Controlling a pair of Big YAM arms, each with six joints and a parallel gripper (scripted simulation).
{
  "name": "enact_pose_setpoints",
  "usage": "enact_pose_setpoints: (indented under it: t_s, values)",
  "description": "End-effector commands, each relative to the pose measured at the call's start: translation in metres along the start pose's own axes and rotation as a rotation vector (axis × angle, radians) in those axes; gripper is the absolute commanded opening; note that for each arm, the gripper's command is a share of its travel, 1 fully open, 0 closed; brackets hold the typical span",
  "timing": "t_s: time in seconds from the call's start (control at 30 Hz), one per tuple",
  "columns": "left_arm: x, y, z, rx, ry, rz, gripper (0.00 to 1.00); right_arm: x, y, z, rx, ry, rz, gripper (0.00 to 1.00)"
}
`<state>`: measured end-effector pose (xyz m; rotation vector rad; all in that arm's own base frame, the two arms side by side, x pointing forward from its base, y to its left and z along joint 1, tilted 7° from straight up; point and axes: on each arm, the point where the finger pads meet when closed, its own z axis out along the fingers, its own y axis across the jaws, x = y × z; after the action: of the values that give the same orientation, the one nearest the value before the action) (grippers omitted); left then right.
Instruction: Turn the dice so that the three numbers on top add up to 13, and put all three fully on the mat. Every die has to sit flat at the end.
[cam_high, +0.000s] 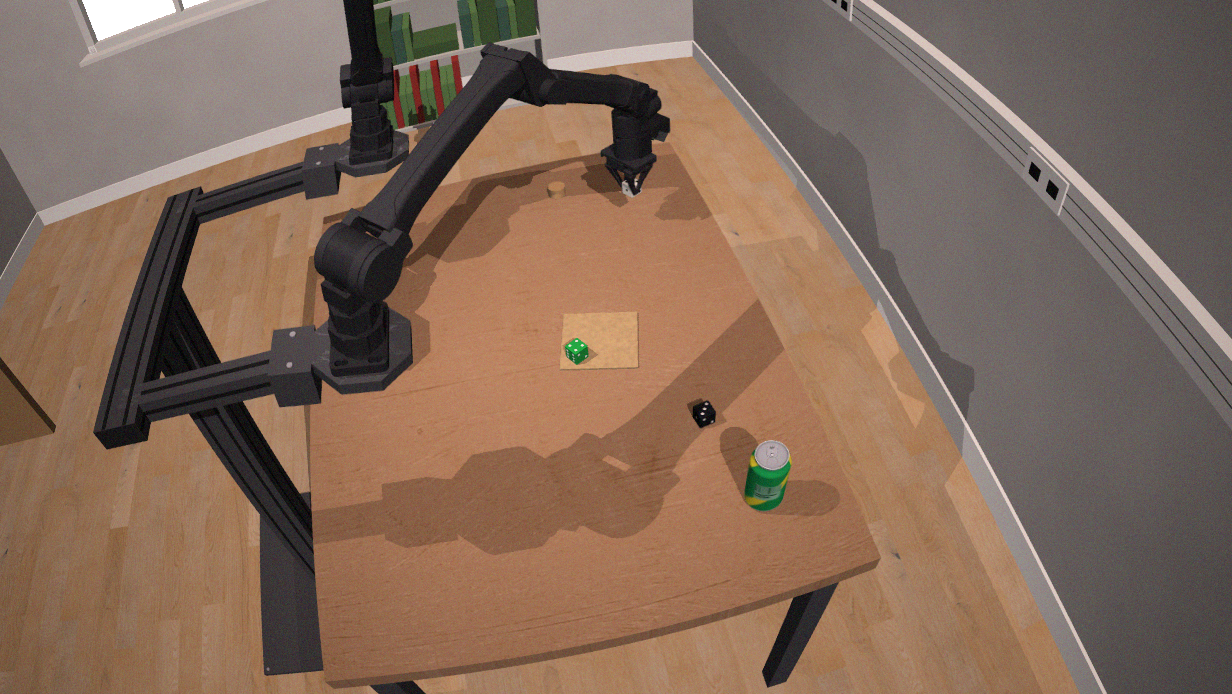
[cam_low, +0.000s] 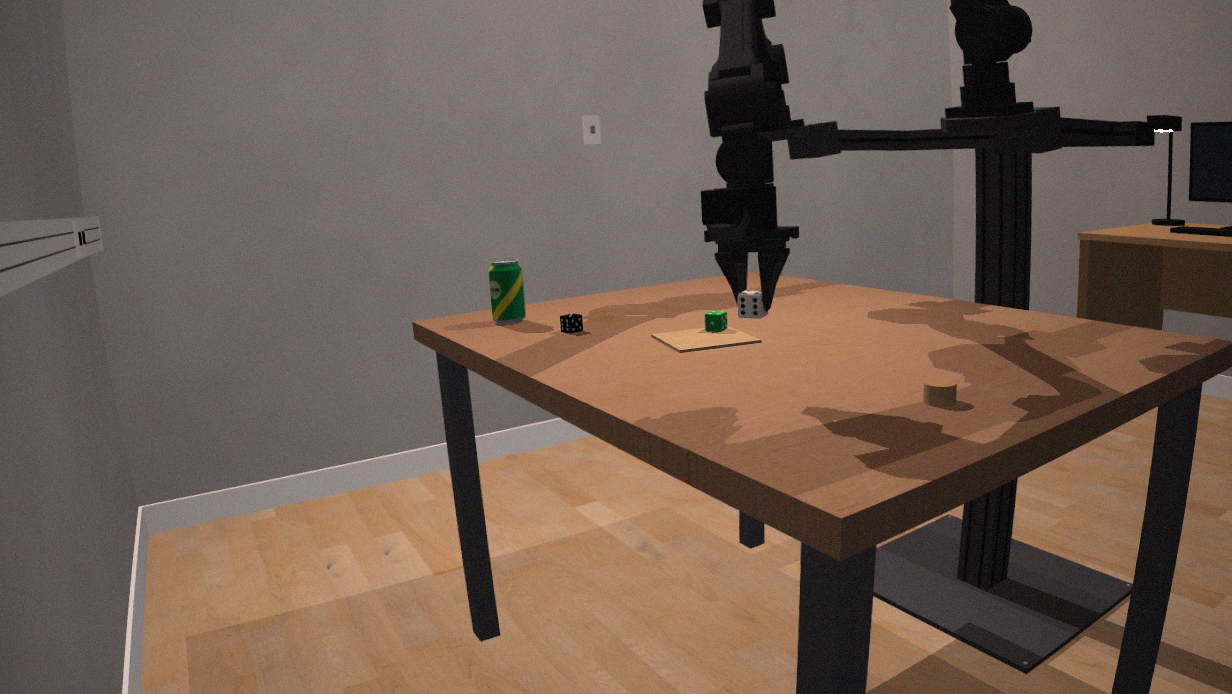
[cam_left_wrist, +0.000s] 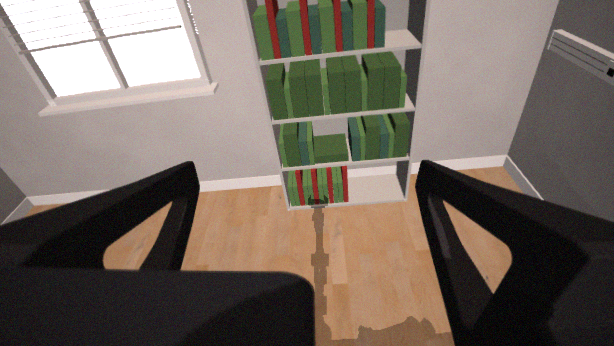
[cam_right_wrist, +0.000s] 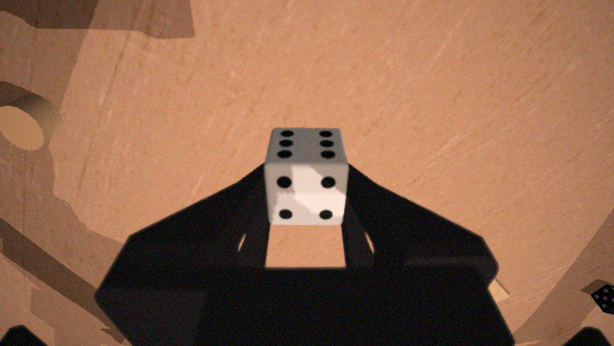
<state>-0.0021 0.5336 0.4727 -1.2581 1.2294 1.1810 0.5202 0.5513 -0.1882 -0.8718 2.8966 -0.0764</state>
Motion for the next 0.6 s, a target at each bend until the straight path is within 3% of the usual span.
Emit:
enact_pose_setpoints:
  t_s: [0.0,0.3,0.57]
  values:
    - [-0.038,0.002,0.002,-0.001,-0.067,0.015,1.0,-0.015,-0.012,-0.022,-0.008,-0.042,0.01,0.26]
    - [-0.038,0.002,0.002,-0.001,-0.067,0.015,1.0,0.007,-0.041,-0.014,-0.009,-0.041,0.005,0.26]
    - [-0.038,0.002,0.002,-0.001,-0.067,0.015,1.0,0.084,-0.107,-0.003,-0.006,-0.037,-0.002,0.26]
